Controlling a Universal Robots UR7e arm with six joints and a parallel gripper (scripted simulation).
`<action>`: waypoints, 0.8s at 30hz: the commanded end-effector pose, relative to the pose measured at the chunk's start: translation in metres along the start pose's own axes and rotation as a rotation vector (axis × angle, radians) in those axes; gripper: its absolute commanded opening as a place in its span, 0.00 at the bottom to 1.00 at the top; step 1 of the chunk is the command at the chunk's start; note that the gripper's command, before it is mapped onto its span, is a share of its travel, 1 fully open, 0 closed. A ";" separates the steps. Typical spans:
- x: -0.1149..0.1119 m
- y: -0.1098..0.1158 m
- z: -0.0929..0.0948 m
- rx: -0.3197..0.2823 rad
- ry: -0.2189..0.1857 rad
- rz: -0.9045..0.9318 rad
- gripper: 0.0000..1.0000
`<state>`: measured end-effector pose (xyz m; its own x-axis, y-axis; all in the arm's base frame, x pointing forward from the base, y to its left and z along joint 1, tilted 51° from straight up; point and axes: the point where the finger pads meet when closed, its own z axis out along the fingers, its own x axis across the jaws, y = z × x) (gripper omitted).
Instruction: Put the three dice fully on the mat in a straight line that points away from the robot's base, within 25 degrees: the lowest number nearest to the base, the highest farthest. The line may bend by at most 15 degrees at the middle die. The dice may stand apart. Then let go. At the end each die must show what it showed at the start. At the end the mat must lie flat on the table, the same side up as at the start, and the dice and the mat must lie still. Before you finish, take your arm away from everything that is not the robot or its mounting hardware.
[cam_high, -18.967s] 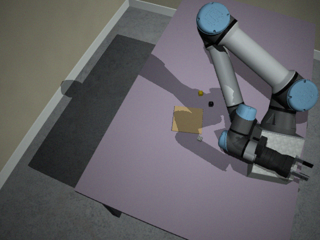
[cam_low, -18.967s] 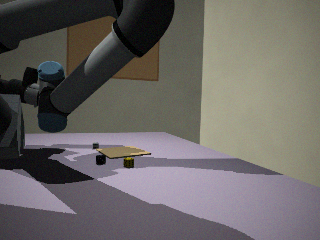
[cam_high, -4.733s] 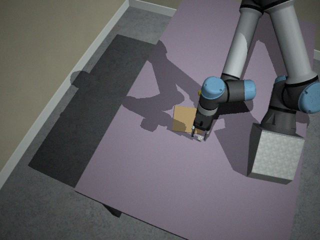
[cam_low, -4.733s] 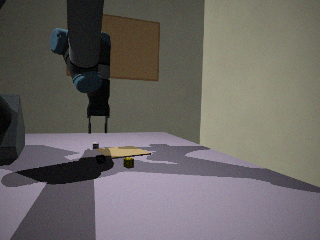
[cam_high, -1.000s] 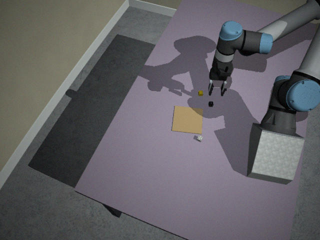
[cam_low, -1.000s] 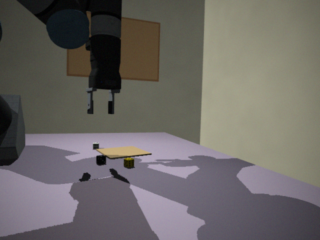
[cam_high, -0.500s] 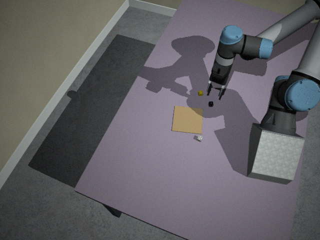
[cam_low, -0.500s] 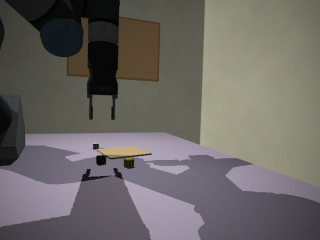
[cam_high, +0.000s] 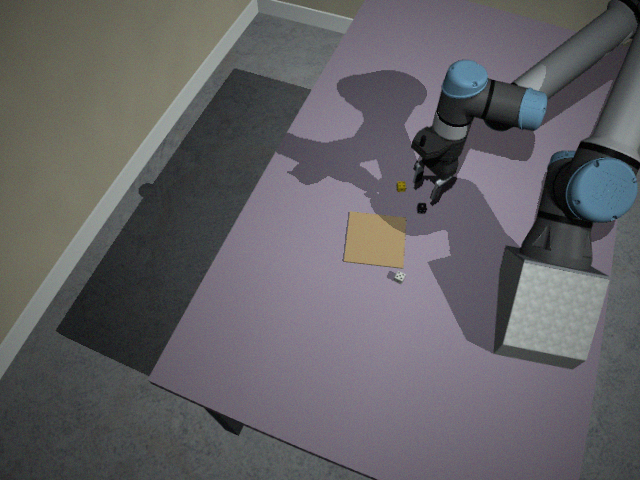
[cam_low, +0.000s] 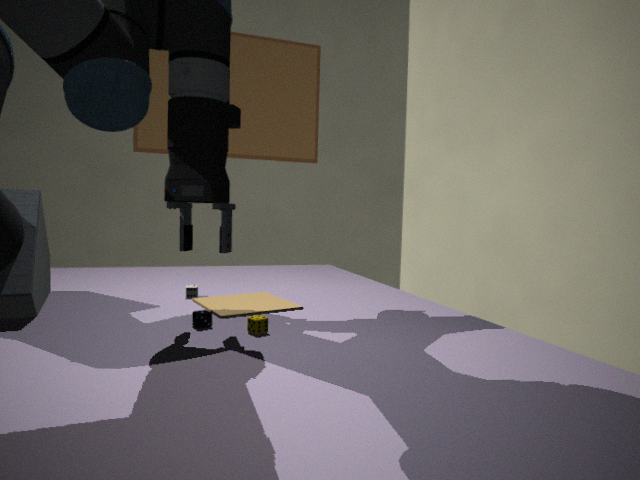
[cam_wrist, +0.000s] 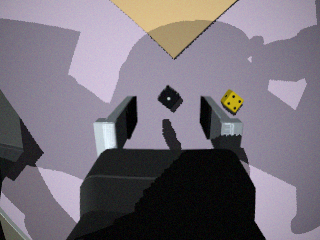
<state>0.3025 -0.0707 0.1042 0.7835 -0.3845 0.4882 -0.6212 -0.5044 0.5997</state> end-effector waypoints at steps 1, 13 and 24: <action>0.001 0.001 0.006 0.001 0.000 0.174 1.00; 0.001 0.007 0.017 0.001 0.001 0.524 1.00; 0.001 0.011 0.021 0.001 0.001 0.668 1.00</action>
<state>0.2968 -0.0919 0.0974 0.2638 -0.6082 0.7487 -0.9644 -0.1790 0.1944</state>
